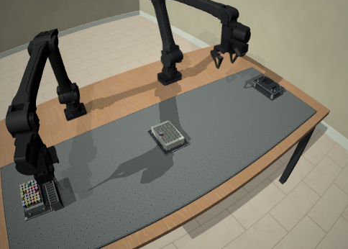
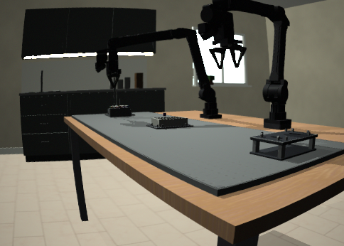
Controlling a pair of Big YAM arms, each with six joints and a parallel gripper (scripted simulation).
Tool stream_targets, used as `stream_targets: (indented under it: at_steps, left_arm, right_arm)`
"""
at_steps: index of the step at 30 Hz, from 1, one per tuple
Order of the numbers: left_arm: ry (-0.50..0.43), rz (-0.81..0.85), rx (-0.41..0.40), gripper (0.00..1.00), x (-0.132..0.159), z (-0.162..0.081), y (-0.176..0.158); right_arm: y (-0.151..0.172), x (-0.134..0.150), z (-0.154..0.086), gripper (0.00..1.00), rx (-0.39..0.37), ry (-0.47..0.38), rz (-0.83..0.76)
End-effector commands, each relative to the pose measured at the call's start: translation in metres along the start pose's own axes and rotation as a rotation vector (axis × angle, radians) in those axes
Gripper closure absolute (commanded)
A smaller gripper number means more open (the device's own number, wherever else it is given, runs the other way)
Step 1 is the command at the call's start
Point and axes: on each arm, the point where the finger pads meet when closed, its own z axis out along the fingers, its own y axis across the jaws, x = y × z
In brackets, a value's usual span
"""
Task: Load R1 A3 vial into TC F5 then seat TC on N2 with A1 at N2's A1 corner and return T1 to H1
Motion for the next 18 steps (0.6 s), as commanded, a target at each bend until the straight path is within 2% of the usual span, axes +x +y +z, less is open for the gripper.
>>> stream_targets:
  at_steps: [1,18]
  left_arm:
    - [-0.031,0.015,-0.006,0.0,-0.008,-0.014,0.0]
    - [-0.031,0.015,-0.006,0.0,-0.008,-0.014,0.0]
  right_arm:
    - [-0.016,-0.016,-0.01,0.93,0.01,-0.019,-0.006]
    - [-0.041,-0.021,-0.01,0.93,0.01,-0.018,-0.005]
